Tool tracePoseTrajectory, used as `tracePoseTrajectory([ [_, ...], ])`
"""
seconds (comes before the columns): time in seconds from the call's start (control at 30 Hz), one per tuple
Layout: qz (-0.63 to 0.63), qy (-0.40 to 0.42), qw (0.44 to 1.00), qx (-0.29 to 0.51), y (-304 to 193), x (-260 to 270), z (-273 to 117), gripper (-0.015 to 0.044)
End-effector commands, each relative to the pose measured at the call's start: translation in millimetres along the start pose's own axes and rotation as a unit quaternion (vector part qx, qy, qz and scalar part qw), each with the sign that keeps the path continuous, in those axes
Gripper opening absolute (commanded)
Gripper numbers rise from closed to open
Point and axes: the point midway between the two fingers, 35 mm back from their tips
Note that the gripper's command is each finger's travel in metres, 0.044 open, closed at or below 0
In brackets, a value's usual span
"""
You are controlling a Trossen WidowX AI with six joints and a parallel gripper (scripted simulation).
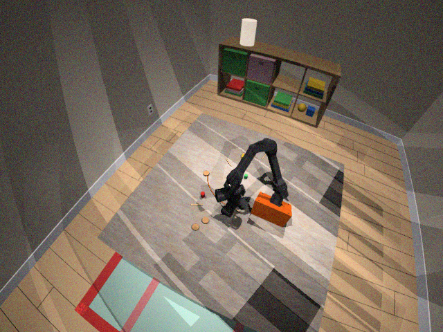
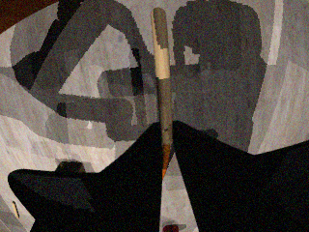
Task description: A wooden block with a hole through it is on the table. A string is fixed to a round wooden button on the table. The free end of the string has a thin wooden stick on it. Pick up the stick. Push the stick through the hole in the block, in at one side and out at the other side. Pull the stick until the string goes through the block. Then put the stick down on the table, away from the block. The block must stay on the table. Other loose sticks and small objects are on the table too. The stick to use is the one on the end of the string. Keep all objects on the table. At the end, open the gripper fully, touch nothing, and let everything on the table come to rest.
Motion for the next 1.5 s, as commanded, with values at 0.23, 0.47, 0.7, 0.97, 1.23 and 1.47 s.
tracePoseTrajectory([
  [0.23, 0.003, -0.003, 1.000, 0.001, 0, -1, -16, 0.0000],
  [0.47, 0.000, 0.000, 1.000, 0.000, 1, 1, -15, 0.0000],
  [0.7, 0.012, -0.001, 1.000, 0.001, 0, 0, -15, 0.0000],
  [0.97, 0.154, -0.001, 0.988, 0.001, -7, -3, -16, 0.0000],
  [1.23, 0.296, -0.002, 0.955, 0.000, -14, -6, -17, 0.0000],
  [1.47, 0.415, -0.002, 0.910, 0.000, -20, -9, -18, 0.0000],
])
Point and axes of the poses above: the point midway between the two fingers, 35 mm back from their tips, its own z axis out along the fingers, its own x axis across the jaws, y = z × x, and after that the axes turned 11 degrees about z, right-handed
